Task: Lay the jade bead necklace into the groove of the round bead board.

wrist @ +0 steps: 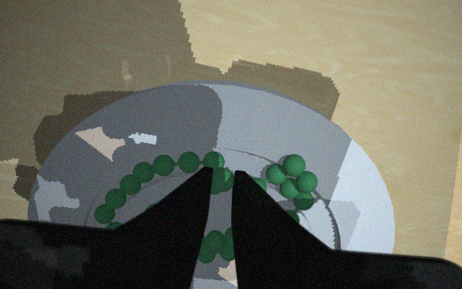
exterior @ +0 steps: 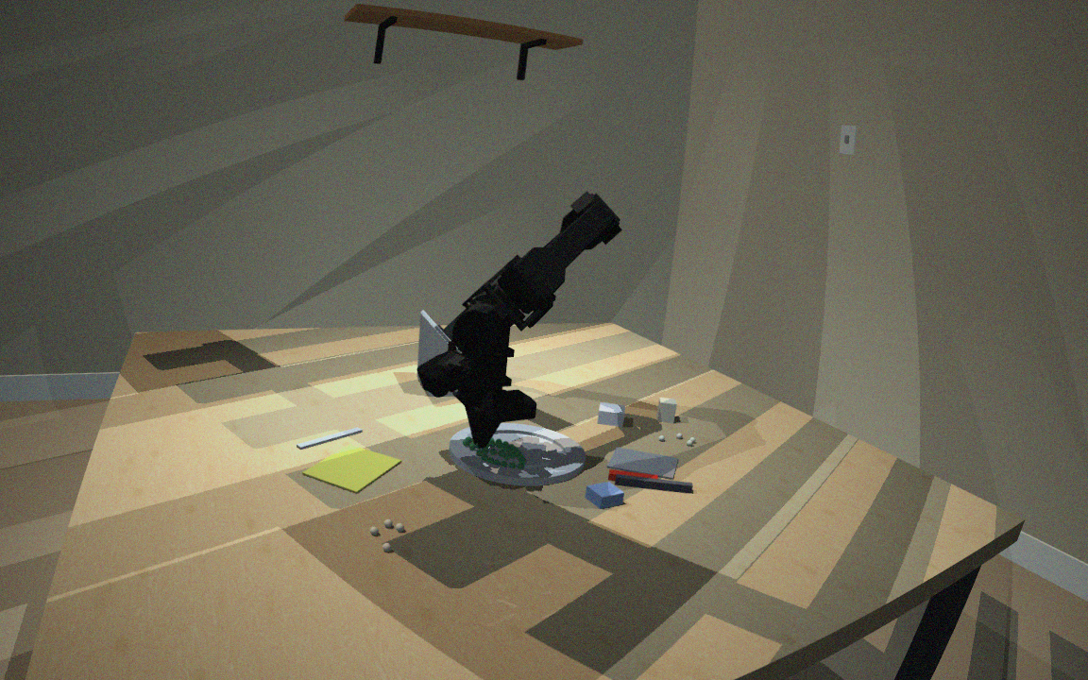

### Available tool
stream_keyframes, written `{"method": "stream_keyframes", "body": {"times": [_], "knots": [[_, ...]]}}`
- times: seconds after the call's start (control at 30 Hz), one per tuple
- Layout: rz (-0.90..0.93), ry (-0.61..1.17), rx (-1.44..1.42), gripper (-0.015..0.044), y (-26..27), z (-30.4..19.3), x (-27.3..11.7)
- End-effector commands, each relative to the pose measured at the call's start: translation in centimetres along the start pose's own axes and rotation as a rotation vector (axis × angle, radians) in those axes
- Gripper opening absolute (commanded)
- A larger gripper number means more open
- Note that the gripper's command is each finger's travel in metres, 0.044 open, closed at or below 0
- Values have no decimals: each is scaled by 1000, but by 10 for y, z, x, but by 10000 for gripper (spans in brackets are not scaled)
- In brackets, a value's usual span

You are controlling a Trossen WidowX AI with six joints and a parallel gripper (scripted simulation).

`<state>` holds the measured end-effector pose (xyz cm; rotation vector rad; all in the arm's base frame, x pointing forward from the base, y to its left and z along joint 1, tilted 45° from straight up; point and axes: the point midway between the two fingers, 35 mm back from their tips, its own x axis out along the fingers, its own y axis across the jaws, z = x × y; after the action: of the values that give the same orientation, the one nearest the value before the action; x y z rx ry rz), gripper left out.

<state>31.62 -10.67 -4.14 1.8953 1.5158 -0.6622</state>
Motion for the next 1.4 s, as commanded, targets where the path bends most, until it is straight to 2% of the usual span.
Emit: {"method": "stream_keyframes", "body": {"times": [0.0,1.37], "knots": [[-8,2,2,0,-3,2,3],[-8,2,2,0,-3,1,11]]}}
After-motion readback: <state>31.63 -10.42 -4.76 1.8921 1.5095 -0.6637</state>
